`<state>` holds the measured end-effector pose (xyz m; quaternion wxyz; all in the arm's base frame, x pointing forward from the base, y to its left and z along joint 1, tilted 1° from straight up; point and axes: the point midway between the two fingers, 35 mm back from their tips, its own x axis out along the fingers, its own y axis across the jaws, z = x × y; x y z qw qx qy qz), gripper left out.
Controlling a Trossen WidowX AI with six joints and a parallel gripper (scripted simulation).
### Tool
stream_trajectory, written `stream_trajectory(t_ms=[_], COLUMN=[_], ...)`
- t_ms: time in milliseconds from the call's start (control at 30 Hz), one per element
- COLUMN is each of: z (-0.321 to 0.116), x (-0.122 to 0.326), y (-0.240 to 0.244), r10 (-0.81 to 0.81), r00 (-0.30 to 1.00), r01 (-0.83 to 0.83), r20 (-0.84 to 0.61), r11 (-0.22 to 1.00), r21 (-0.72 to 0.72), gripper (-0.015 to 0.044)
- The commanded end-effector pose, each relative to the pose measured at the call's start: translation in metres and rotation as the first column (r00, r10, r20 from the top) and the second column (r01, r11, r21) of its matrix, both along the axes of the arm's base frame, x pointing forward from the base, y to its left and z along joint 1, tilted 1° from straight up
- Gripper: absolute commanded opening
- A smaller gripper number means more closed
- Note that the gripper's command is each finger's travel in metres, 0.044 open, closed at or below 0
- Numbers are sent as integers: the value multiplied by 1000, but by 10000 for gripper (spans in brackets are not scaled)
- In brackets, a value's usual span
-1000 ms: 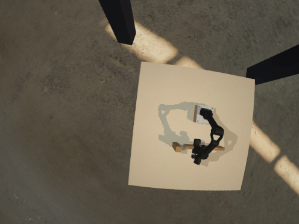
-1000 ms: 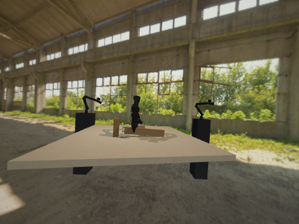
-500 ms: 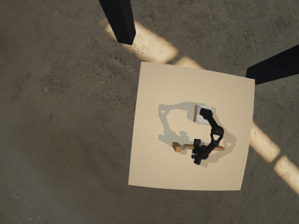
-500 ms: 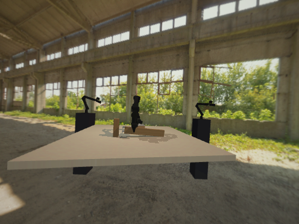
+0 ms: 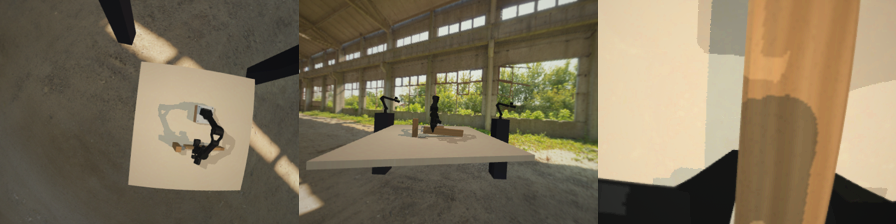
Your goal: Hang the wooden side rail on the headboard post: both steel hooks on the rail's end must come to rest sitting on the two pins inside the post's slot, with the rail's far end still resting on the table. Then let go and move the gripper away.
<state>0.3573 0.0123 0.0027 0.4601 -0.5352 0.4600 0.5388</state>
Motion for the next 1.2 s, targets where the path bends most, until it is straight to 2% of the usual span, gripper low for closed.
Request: stream_trajectory(t_ms=[0,1167], z=[5,2], x=[6,11], y=[0,-4], r10=[0,0], r00=[1000,1000], r01=[0,0], r20=[22,22], r11=[1000,1000], r21=[3,3], gripper=[0,0])
